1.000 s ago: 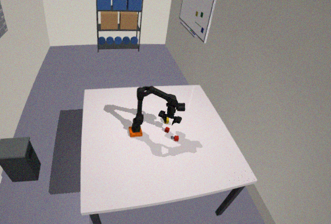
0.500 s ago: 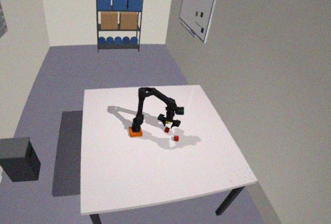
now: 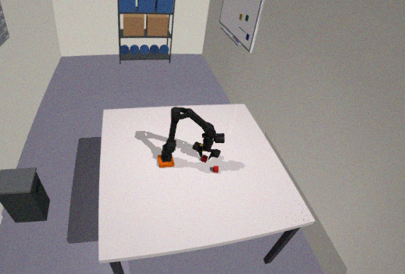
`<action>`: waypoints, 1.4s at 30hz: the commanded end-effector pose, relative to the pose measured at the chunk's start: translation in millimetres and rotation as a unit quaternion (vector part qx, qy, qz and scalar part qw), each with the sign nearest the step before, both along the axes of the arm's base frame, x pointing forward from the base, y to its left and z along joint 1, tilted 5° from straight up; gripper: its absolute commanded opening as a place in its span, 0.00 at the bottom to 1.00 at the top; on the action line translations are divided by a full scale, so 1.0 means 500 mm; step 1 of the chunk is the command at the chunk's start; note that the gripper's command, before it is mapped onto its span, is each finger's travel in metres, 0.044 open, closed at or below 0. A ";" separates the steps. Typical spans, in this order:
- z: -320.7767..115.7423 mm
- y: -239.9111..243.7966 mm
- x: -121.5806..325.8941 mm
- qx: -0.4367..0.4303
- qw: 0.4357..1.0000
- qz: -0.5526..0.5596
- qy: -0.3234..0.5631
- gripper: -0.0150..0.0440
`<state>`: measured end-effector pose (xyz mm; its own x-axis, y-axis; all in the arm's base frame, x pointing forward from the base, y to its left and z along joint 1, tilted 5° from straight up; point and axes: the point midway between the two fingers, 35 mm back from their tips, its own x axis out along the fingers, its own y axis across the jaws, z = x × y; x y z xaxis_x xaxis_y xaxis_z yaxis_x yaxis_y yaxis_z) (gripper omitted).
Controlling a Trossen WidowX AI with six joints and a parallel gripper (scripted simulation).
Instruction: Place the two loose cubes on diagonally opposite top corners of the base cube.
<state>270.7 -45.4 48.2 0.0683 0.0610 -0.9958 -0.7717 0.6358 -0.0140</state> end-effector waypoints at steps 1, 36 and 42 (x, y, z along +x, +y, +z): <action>-0.015 0.003 -0.003 0.003 1.000 -0.002 0.004 0.70; 0.104 -0.008 0.003 0.003 1.000 -0.001 0.003 0.43; 0.141 -0.011 -0.001 0.003 1.000 -0.001 0.003 0.43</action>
<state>269.3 -50.5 107.6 0.0458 0.0659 -0.9968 -0.7685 0.6398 0.0070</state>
